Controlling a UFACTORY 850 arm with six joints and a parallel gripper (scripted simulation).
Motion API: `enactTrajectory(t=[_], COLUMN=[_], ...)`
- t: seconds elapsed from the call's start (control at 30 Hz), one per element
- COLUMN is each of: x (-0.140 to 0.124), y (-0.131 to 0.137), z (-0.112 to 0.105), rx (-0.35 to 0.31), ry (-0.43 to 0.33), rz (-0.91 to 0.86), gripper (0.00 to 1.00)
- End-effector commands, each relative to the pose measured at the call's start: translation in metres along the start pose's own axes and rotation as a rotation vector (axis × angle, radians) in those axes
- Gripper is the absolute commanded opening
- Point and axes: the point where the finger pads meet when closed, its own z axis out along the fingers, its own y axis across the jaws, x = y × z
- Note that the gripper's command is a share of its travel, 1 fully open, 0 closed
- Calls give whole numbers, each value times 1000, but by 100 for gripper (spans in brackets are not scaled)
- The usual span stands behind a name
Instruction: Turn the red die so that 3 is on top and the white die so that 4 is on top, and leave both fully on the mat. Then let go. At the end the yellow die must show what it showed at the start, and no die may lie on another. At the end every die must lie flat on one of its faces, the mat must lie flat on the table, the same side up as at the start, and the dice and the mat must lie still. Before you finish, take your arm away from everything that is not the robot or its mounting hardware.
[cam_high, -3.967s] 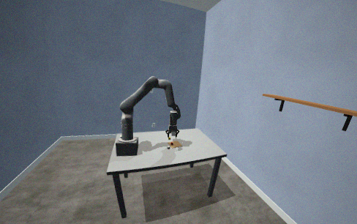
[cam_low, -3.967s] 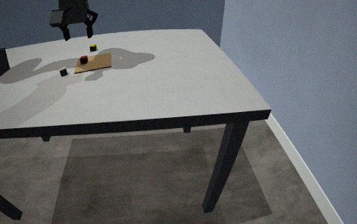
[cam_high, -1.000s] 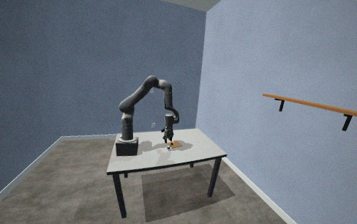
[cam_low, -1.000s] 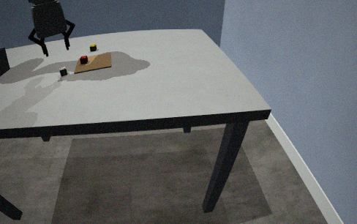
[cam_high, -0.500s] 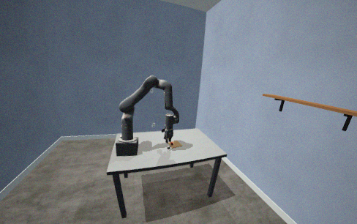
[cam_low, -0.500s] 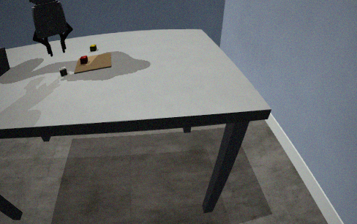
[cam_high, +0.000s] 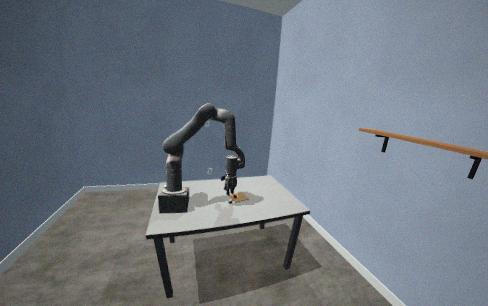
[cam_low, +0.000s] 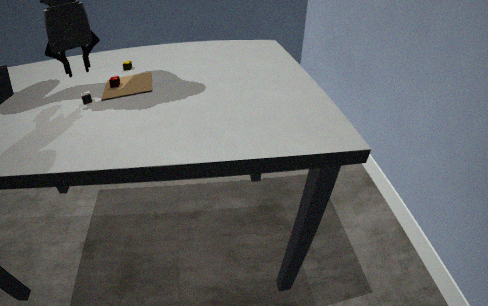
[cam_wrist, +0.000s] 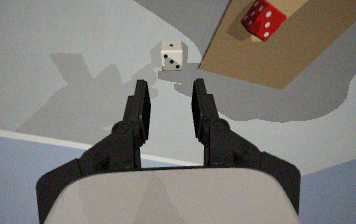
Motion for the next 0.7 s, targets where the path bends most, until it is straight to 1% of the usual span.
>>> enactTrajectory(t=[0.0, 0.27, 0.67], x=[-1, -1, -1], y=[1, 1, 1], z=[-1, 1, 9], rx=[-1, -1, 0], ry=[-1, -1, 0], rz=[0, 0, 0], gripper=[42, 42, 42])
